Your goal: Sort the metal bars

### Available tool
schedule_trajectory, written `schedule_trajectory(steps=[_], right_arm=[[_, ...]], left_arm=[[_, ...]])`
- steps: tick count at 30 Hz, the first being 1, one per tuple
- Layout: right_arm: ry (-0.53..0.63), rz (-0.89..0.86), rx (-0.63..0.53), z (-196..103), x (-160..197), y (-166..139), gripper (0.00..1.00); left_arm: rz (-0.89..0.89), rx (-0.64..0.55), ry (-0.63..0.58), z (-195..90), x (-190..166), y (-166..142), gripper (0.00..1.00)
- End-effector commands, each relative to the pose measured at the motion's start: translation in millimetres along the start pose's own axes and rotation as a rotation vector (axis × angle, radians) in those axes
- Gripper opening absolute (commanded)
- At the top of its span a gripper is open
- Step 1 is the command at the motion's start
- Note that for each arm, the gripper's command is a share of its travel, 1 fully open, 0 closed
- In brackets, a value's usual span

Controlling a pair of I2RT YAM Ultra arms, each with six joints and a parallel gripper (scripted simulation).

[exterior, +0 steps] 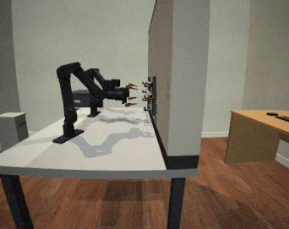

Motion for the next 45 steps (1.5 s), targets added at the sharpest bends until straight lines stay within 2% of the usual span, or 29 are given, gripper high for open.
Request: schedule_trajectory(steps=[1, 14, 45], right_arm=[[-0.051, 0.038, 0.005, 1.9, -24.4, -3.3, 1.00], [-0.051, 0.038, 0.005, 1.9, -24.4, -3.3, 1.00], [-0.051, 0.038, 0.005, -0.6, -72.4, -8.5, 1.00]], left_arm=[[-0.019, 0.003, 0.051, 1.4, 22.6, -1.8, 1.00], [-0.019, 0.003, 0.051, 1.4, 22.6, -1.8, 1.00], [-0.019, 0.003, 0.051, -1.0, 70.8, 0.7, 1.00]])
Point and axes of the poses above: on each arm, the point where the finger pads meet when closed, its own z axis out along the fingers, its own x axis across the jaws, y = z × x, the point moved 4 cm from there along -z, back along the fingers, and after that the axes turned 4 degrees about -z, right-handed, at the moved point
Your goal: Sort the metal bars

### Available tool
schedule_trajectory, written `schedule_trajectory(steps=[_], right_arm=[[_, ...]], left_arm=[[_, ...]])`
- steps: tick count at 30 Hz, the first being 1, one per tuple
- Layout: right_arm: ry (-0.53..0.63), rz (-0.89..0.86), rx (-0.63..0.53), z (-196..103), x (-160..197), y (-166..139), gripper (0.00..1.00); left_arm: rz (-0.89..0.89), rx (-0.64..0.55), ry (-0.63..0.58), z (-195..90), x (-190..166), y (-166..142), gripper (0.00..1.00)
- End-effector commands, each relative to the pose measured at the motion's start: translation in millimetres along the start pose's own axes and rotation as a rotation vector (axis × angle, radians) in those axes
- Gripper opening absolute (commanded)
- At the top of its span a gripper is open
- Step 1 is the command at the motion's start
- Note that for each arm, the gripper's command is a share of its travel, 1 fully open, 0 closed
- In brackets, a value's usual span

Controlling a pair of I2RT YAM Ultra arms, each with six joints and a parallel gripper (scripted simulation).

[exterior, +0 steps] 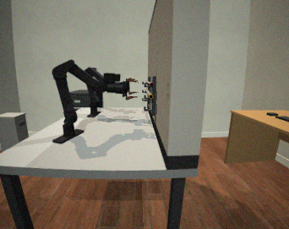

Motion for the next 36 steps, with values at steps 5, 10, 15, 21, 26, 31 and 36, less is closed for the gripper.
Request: schedule_trajectory(steps=[5, 10, 15, 21, 26, 31, 36], right_arm=[[-0.038, 0.029, 0.004, -0.4, -31.4, -5.4, 1.00], [-0.038, 0.029, 0.004, -0.7, -39.7, -6.2, 1.00], [-0.038, 0.029, 0.004, -1.0, -48.0, -7.1, 1.00], [-0.038, 0.029, 0.004, -1.2, -53.0, -7.6, 1.00], [-0.038, 0.029, 0.004, -1.2, -53.0, -7.6, 1.00], [-0.038, 0.029, 0.004, -1.2, -53.0, -7.6, 1.00], [-0.038, 0.029, 0.004, -1.2, -53.0, -7.6, 1.00]], left_arm=[[-0.013, 0.005, 0.035, -1.2, 29.3, -2.3, 1.00], [-0.013, 0.005, 0.035, -1.5, 37.6, -1.8, 1.00], [-0.013, 0.005, 0.035, -1.8, 45.9, -1.4, 1.00], [-0.013, 0.005, 0.035, -1.9, 50.9, -1.1, 1.00], [-0.013, 0.005, 0.035, -1.9, 50.9, -1.1, 1.00], [-0.013, 0.005, 0.035, -1.9, 50.9, -1.1, 1.00], [-0.013, 0.005, 0.035, -1.9, 50.9, -1.1, 1.00]])
Point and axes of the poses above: on each arm, the point where the finger pads meet when closed, its own z axis out along the fingers, its own x axis across the jaws, y = z × x, the point moved 4 cm from there along -z, back along the fingers, and after that the axes turned 4 degrees about -z, right-handed, at the moved point
